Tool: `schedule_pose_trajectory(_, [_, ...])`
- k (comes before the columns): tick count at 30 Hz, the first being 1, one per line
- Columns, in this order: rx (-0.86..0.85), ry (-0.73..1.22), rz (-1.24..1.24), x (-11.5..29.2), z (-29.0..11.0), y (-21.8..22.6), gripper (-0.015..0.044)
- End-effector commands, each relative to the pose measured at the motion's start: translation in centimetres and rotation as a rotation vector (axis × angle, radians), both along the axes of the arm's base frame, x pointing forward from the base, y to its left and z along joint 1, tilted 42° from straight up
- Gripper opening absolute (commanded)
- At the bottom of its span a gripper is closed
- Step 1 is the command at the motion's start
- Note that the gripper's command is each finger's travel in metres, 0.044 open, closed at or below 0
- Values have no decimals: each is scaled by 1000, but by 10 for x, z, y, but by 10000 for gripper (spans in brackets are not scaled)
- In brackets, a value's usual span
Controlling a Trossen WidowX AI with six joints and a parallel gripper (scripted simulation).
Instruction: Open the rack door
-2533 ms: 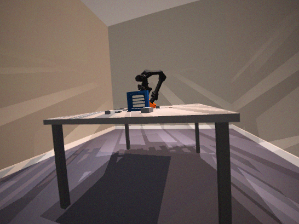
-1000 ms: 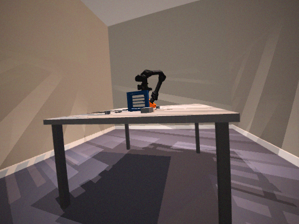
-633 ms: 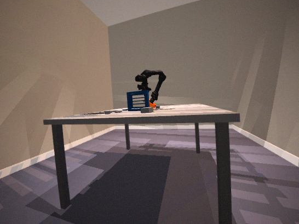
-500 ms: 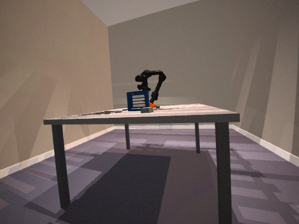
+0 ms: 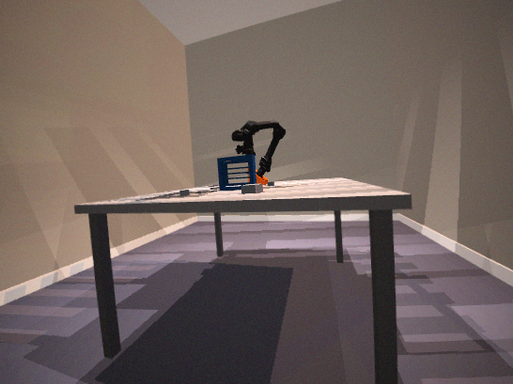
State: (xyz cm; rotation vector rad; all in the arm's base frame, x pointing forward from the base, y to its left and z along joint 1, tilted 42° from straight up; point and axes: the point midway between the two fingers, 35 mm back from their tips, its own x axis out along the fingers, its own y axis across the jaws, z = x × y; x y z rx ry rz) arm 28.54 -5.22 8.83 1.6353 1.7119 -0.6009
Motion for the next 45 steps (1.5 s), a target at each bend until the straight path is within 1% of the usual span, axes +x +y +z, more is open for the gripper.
schedule_pose_trajectory(1, [-8,-58,50,-3,-2,-2,20])
schedule_pose_trajectory(27, [-21,-316,342,-48,-24,-24,20])
schedule_pose_trajectory(45, [-30,-480,527,-72,-44,-46,20])
